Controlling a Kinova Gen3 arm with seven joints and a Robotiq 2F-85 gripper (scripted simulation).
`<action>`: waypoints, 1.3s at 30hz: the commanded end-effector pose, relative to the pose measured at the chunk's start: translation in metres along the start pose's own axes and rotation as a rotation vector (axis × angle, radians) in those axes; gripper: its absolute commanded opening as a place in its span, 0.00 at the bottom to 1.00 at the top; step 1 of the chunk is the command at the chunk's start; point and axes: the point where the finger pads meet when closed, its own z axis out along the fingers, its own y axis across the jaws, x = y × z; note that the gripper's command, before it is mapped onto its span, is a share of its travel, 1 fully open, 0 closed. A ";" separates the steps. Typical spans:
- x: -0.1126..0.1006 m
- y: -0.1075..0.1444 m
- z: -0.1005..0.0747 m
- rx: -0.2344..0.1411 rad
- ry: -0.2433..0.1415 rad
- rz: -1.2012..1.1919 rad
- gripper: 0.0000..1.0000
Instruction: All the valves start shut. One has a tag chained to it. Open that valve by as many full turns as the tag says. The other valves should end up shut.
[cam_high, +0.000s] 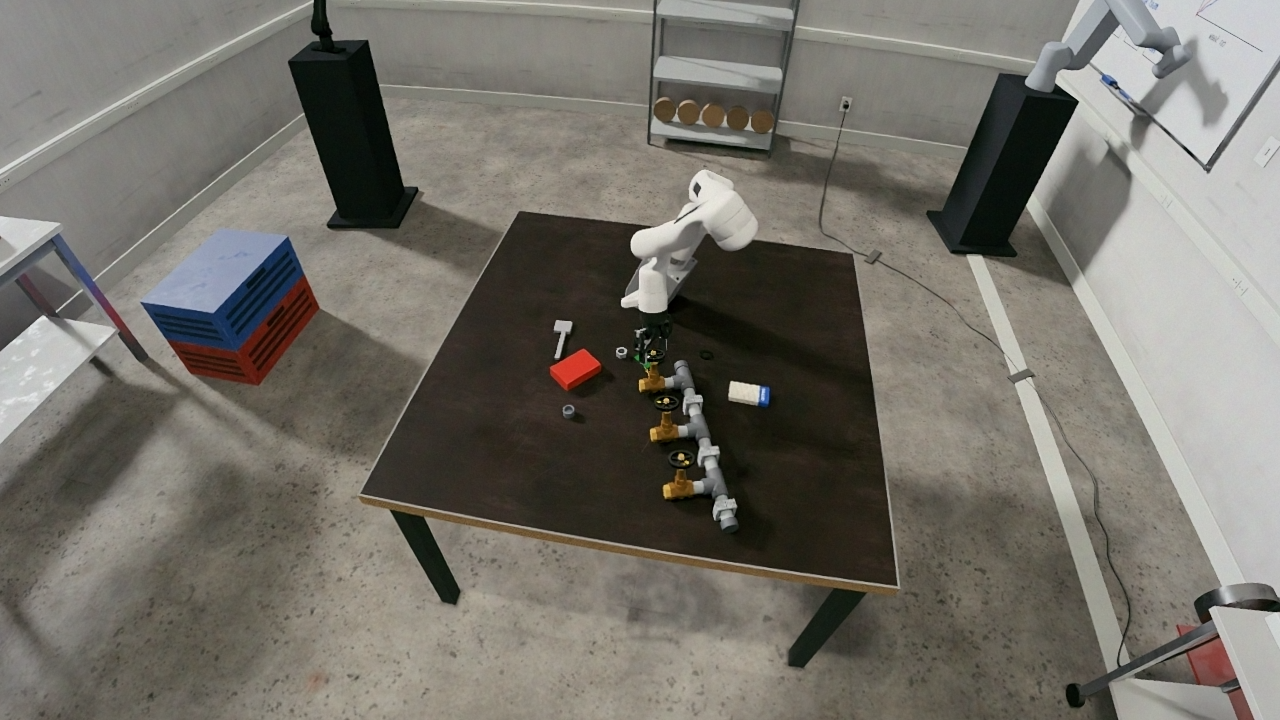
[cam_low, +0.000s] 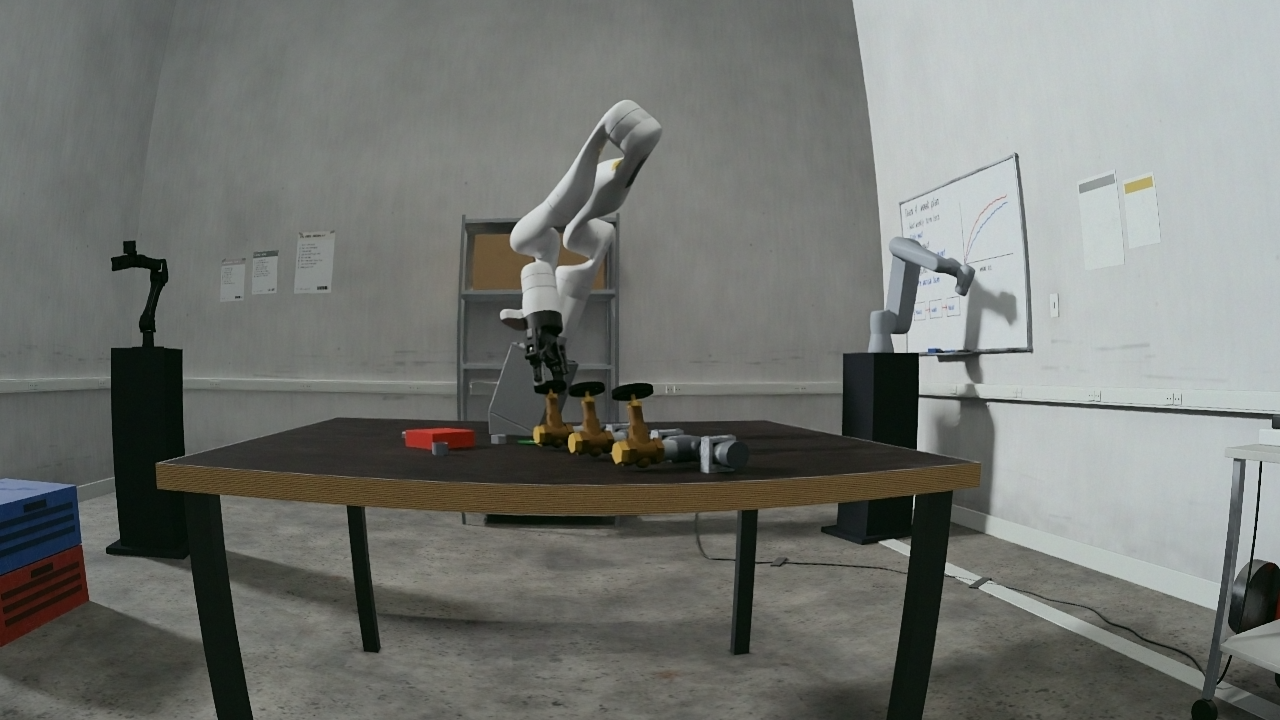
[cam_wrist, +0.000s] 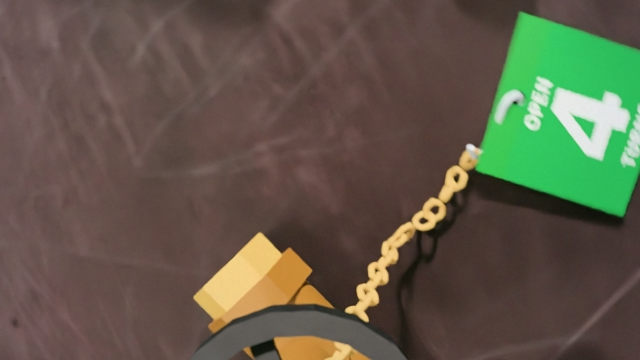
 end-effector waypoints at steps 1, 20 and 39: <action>0.000 -0.001 0.000 -0.002 0.001 0.088 1.00; 0.000 -0.001 0.000 -0.001 0.002 0.669 1.00; 0.000 -0.001 0.000 -0.001 0.002 1.365 1.00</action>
